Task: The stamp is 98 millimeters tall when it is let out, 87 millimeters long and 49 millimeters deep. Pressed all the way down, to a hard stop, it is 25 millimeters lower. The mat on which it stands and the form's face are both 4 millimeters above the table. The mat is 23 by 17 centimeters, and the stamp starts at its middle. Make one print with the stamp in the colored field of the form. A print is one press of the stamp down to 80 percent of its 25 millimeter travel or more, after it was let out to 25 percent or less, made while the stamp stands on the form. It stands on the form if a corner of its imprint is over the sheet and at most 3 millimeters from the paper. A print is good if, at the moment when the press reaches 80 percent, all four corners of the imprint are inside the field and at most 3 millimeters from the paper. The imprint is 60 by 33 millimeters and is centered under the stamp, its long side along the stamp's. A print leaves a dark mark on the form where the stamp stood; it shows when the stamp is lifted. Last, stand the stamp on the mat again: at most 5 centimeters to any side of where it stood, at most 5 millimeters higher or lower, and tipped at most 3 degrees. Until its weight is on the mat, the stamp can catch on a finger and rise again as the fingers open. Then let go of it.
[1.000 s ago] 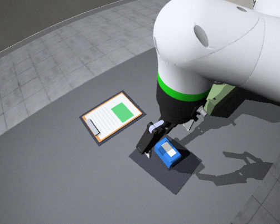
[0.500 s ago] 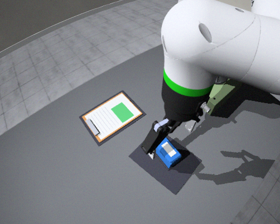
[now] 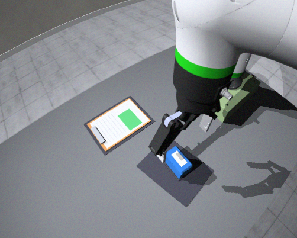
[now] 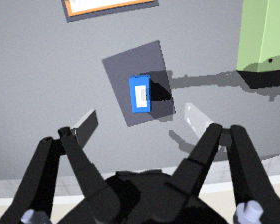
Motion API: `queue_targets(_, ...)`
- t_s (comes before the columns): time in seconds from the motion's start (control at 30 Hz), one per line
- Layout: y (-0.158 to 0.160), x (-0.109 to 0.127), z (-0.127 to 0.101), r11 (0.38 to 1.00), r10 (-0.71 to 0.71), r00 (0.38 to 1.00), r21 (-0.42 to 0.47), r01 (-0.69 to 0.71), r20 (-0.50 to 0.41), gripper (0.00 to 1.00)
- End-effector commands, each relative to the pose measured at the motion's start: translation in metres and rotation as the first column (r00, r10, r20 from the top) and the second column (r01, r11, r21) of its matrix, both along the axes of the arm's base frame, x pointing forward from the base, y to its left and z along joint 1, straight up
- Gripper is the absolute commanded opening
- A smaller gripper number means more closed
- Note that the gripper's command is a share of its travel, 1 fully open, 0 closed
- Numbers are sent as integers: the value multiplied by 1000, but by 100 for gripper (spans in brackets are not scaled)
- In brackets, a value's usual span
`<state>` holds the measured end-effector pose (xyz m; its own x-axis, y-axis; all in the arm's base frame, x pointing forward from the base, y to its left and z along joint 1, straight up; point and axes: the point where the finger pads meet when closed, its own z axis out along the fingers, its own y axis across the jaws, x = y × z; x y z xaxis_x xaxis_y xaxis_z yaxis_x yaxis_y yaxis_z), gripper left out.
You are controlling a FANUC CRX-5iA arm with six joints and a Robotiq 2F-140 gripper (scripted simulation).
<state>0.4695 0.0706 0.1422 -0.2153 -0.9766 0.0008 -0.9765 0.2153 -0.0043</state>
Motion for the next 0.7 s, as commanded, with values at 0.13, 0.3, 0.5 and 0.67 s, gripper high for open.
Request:
queue_targets(0.13,-45,8,1,975,-221,975,1,221,0,100)
queue_targets(0.3,-124,5,1,866,-500,866,3,500,0,100)
queue_targets(0.5,-199,-11,1,670,-743,670,4,743,-2,100)
queue_targets(0.67,-258,-22,1,469,-883,469,4,883,-2,100)
